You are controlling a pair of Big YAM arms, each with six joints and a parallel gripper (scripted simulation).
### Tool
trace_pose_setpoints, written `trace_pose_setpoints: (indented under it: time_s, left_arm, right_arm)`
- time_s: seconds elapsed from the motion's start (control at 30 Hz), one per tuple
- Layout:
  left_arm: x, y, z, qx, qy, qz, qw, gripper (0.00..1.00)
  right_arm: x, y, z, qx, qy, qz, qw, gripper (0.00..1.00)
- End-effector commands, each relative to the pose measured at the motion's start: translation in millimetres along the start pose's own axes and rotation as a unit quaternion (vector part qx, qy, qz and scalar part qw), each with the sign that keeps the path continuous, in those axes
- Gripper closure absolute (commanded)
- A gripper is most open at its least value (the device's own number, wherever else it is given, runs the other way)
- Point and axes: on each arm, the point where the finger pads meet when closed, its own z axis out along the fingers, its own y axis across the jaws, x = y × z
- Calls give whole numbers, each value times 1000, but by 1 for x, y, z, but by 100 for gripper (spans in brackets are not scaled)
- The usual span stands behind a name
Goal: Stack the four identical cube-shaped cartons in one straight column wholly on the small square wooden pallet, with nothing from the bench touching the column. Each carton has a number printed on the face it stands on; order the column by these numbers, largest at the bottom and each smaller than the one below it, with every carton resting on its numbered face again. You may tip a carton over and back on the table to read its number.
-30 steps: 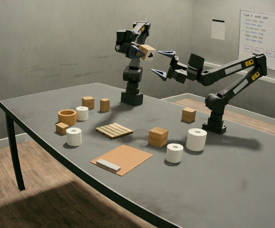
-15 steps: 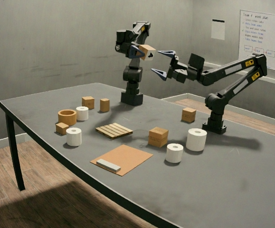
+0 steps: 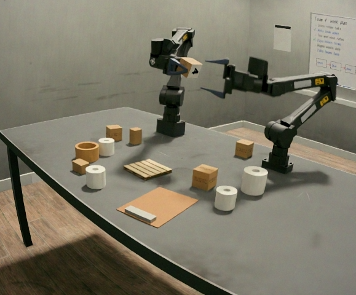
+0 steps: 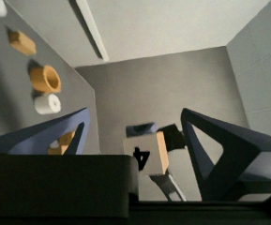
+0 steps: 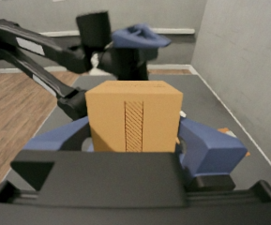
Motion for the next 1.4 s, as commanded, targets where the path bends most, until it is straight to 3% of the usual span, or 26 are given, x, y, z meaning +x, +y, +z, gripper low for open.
trace_pose_setpoints:
  time_s: [0.0,0.27,0.33,0.4,0.67,0.83,0.9,0.93,1.0,1.2,1.3,1.37]
  left_arm:
    - [-38,-41,15,-27,-23,119,992,0]
    - [-101,-62,21,-101,-70,260,958,0]
    - [-101,-62,21,-101,-70,260,958,0]
    - [-115,-67,23,-117,-78,297,944,0]
    - [-188,-91,31,-195,-130,440,867,0]
    - [-232,-108,37,-233,-163,524,803,0]
    - [-232,-108,37,-233,-163,524,803,0]
    - [-239,-111,38,-241,-167,541,788,0]
    - [-256,-120,40,-251,-182,572,759,0]
    - [-304,-134,44,-293,-219,631,684,0]
    - [-317,-138,45,-302,-232,639,668,0]
    - [-320,-139,46,-301,-237,634,672,0]
  right_arm:
    - [6,12,2,-5,-8,-4,1000,45]
    - [57,39,14,-9,-3,7,1000,45]
    - [57,39,14,-9,-3,7,1000,45]
    - [71,48,16,-10,-4,7,1000,45]
    - [130,89,26,-9,-3,5,1000,45]
    - [155,105,30,-9,-3,4,1000,45]
    - [155,105,30,-9,-3,4,1000,45]
    - [147,101,37,-8,-13,-6,1000,45]
    - [166,114,32,-9,-3,3,1000,45]
    - [182,123,43,-7,-11,-5,1000,45]
    - [194,131,41,-6,-6,-1,1000,45]
    - [197,133,43,-6,-7,-2,1000,45]
